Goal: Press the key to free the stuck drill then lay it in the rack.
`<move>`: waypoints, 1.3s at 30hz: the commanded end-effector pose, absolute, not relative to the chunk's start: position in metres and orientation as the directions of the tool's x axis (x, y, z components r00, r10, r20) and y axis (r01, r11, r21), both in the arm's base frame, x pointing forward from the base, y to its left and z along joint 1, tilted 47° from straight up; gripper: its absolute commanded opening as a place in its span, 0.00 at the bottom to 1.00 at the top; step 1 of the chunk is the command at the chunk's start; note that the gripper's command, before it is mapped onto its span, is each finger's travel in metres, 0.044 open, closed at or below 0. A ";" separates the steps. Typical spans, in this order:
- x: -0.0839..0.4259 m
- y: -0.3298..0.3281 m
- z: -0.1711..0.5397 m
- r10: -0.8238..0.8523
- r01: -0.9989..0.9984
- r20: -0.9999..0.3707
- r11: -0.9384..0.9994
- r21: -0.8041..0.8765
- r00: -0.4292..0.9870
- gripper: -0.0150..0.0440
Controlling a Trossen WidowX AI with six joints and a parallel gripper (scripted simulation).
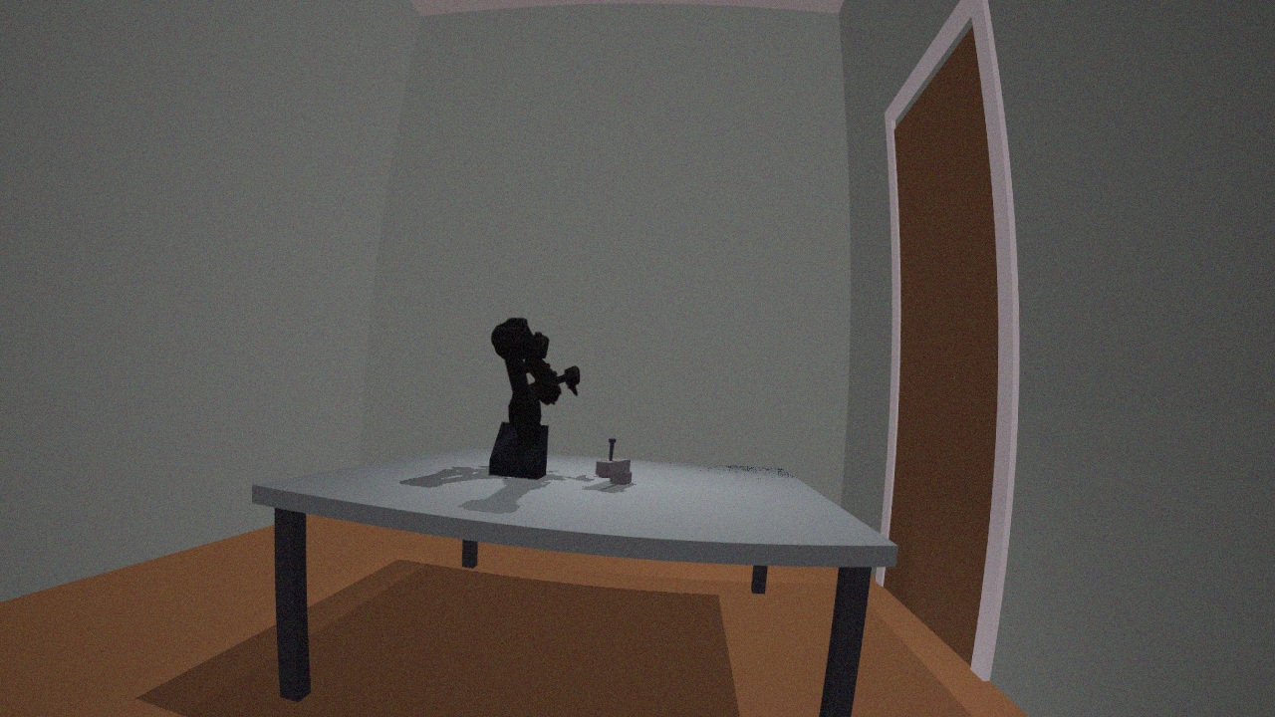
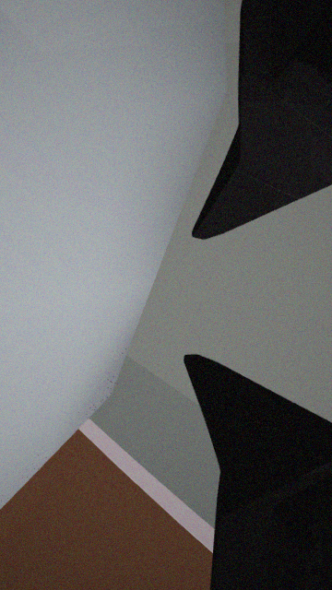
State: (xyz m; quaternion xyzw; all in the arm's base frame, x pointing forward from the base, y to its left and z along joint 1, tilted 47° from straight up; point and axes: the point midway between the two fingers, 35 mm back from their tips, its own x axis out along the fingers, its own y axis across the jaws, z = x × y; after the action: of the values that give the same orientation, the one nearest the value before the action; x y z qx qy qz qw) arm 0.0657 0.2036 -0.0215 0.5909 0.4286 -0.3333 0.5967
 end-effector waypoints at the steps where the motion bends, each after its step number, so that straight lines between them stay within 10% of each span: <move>1: 0.066 0.204 -0.021 0.109 0.904 -0.905 0.080 0.419 0.410 0.89; 15: 0.129 0.184 0.000 -0.107 0.846 -0.881 0.353 0.399 0.460 0.26; 39: 0.255 -0.005 0.098 -0.697 0.407 -0.715 0.668 -0.622 0.051 0.25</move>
State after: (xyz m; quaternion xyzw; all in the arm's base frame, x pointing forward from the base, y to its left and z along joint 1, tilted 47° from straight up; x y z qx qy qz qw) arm 0.2412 0.0495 0.0711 -0.0022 0.4958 -0.3919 0.7750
